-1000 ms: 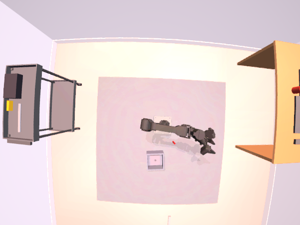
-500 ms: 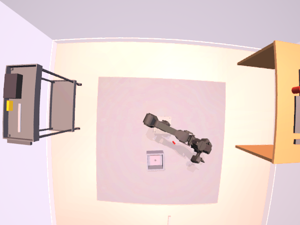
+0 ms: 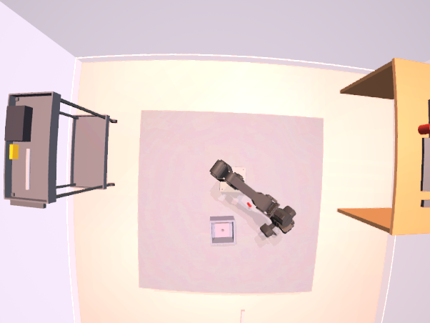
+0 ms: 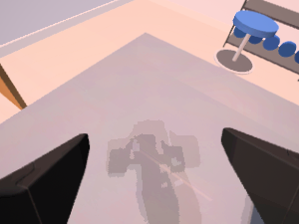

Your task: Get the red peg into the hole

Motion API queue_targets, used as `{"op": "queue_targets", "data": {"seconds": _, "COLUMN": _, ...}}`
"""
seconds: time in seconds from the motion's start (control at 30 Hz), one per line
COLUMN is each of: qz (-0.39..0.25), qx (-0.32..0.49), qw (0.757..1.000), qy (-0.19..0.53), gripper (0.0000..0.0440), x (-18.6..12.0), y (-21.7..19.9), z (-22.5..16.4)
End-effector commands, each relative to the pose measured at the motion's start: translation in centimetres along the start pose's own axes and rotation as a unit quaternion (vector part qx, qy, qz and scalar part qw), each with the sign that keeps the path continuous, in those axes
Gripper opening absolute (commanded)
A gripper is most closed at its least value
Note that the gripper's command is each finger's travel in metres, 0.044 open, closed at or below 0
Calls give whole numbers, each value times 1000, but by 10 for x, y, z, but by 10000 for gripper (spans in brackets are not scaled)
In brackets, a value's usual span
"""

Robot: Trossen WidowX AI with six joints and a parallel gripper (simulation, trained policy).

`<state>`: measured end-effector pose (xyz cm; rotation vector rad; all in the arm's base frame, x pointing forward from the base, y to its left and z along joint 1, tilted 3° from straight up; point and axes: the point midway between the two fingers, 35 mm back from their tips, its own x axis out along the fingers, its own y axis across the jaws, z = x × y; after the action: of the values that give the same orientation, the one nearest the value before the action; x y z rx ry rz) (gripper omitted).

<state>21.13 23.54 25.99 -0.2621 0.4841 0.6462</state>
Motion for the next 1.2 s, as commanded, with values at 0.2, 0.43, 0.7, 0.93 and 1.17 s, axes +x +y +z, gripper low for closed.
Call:
{"op": "queue_targets", "data": {"seconds": 0.2, "qz": -36, "qx": 120, "qw": 987, "qy": 96, "gripper": 421, "x": 18, "y": -19, "z": -45}}
{"op": "queue_targets", "data": {"seconds": 0.43, "qz": -77, "qx": 209, "qw": 960, "qy": 167, "gripper": 433, "x": 25, "y": -31, "z": -81}}
{"op": "queue_targets", "data": {"seconds": 0.7, "qz": -133, "qx": 303, "qw": 912, "qy": 242, "gripper": 440, "x": 27, "y": -42, "z": -121}}
{"op": "queue_targets", "data": {"seconds": 0.93, "qz": -191, "qx": 376, "qw": 856, "qy": 300, "gripper": 440, "x": 24, "y": -49, "z": -155}}
{"op": "queue_targets", "data": {"seconds": 1.17, "qz": -254, "qx": 441, "qw": 787, "qy": 348, "gripper": 440, "x": 20, "y": -54, "z": -187}}
